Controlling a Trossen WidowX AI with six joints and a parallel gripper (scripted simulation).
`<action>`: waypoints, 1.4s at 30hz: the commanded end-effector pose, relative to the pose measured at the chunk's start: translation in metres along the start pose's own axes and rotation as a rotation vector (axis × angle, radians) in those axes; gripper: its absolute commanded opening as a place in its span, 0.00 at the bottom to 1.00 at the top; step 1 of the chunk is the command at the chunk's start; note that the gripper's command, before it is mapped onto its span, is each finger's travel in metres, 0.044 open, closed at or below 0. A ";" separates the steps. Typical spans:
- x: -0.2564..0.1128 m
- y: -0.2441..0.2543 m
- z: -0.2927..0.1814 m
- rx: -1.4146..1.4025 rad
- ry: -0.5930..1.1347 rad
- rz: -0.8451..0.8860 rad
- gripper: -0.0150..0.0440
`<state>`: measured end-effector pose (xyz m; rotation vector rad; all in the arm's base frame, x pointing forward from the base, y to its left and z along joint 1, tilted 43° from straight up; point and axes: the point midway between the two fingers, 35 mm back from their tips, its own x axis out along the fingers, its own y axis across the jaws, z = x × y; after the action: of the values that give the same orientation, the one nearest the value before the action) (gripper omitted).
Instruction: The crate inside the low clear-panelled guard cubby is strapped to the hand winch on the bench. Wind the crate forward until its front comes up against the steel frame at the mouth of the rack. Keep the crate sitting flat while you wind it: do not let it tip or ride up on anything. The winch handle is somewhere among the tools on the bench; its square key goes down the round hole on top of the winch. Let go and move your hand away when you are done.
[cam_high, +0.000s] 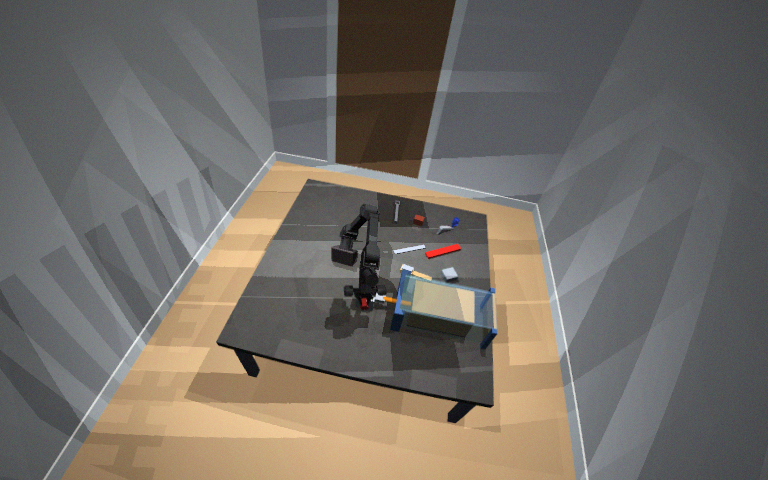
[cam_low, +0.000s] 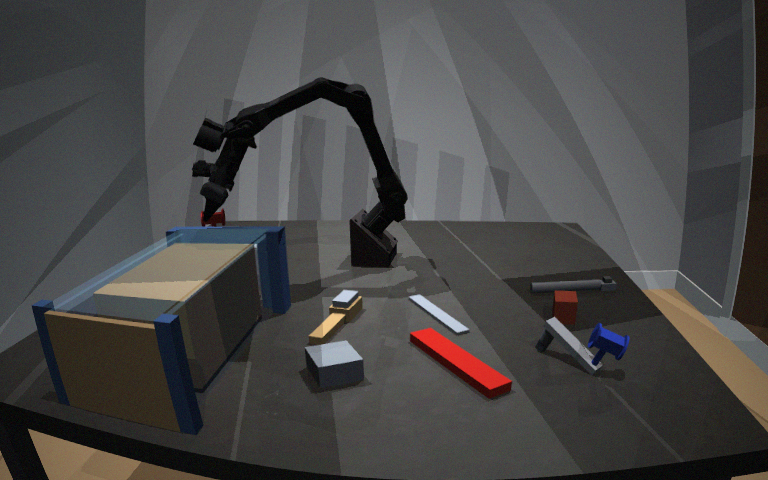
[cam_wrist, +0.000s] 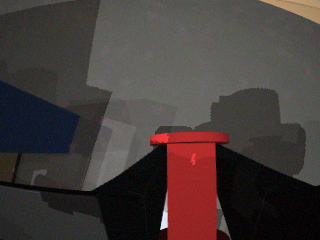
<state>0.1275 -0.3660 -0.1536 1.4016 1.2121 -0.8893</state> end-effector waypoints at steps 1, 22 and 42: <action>0.010 0.025 -0.008 -0.023 0.033 0.036 0.25; 0.009 0.044 -0.009 -0.023 0.034 0.038 0.25; 0.009 0.048 -0.010 -0.023 0.034 0.038 0.25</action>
<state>0.1438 -0.3668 -0.1512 1.4048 1.2151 -0.9141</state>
